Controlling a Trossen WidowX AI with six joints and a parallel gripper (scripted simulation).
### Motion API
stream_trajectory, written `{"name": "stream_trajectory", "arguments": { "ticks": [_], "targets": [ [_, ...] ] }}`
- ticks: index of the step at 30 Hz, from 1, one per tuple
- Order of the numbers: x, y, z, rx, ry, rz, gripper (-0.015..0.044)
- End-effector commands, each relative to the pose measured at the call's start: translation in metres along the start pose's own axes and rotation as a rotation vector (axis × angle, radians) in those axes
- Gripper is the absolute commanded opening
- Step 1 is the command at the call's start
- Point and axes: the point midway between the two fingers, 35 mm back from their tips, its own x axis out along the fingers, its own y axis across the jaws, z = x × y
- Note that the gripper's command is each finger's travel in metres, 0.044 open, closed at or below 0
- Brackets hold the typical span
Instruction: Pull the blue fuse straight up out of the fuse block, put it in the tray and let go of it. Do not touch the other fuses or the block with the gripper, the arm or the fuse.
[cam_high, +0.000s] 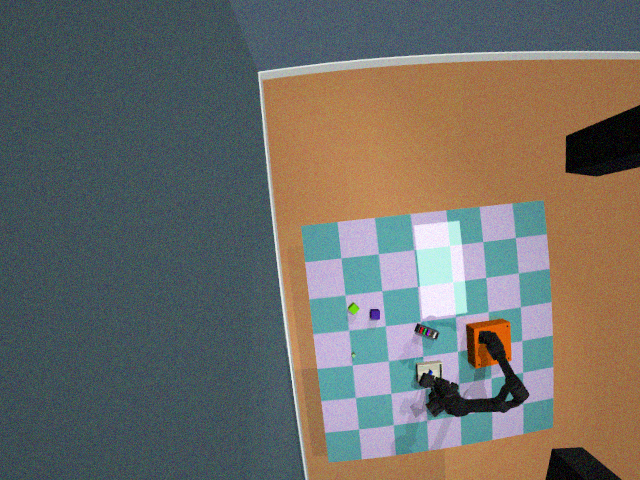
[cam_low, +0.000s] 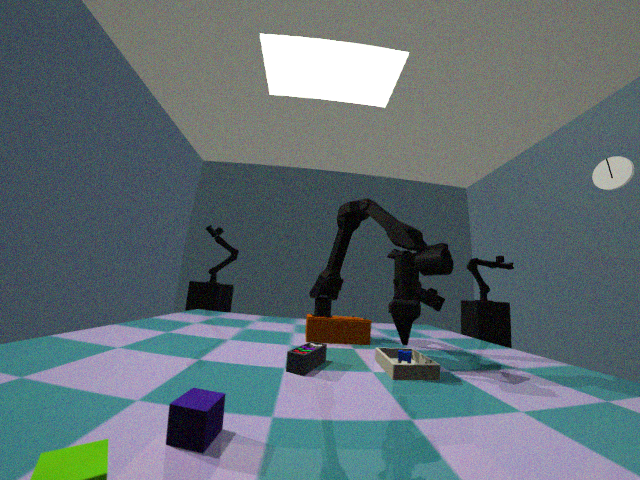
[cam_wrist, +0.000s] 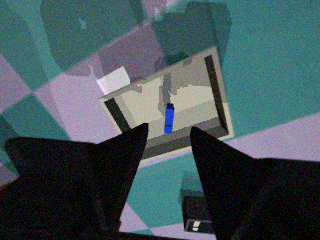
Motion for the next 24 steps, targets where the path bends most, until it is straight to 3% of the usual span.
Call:
{"name": "stream_trajectory", "arguments": {
  "ticks": [1,3,7,24],
  "targets": [
    [0.0,0.0,0.0,0.0,0.0,-0.001,0.0289],
    [-0.003,0.0,0.0,0.0,0.0,0.0,0.033],
    [-0.037,0.001,-0.001,0.003,0.003,0.004,0.033],
    [-0.037,0.001,-0.001,0.004,0.002,0.001,0.033]
  ]
}}
